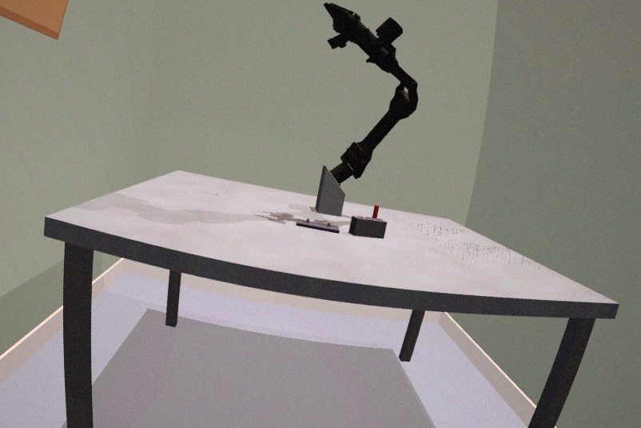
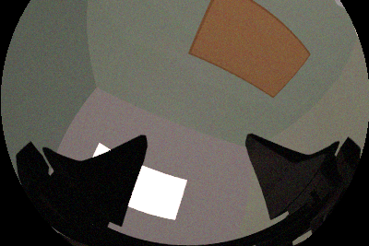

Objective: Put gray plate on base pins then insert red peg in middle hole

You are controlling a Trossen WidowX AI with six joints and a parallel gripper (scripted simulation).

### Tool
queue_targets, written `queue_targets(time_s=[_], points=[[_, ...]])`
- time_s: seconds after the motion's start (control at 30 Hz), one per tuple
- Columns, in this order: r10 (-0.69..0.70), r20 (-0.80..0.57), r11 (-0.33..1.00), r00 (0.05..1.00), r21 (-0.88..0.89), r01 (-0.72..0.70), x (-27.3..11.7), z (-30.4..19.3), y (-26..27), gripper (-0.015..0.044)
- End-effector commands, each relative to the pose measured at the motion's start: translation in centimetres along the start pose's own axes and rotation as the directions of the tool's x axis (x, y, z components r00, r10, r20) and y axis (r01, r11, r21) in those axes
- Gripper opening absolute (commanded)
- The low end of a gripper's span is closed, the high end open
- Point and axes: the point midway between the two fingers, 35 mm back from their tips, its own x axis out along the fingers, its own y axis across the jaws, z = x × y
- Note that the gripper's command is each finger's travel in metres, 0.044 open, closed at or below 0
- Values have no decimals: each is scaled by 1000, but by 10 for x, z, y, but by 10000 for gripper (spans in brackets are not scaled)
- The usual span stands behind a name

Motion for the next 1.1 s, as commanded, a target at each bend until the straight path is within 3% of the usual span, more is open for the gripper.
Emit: queue_targets(time_s=[0.0,0.13,0.23,0.4,0.53,0.67,0.8,0.93,1.07], points=[[0,0,1000,1000,0,0,0,0,0,426],[-150,48,963,988,-219,157,-13,16,-34,440],[-321,129,824,938,-451,343,-34,39,-72,440],[-551,304,421,778,-703,573,-84,84,-123,440],[-667,456,32,589,-772,634,-134,121,-152,440],[-713,600,-335,364,-747,575,-191,155,-166,440],[-688,715,-619,121,-666,416,-250,186,-167,440],[-605,787,-791,-122,-578,200,-310,208,-156,440],[-481,804,-854,-350,-520,-22,-367,222,-137,440]])
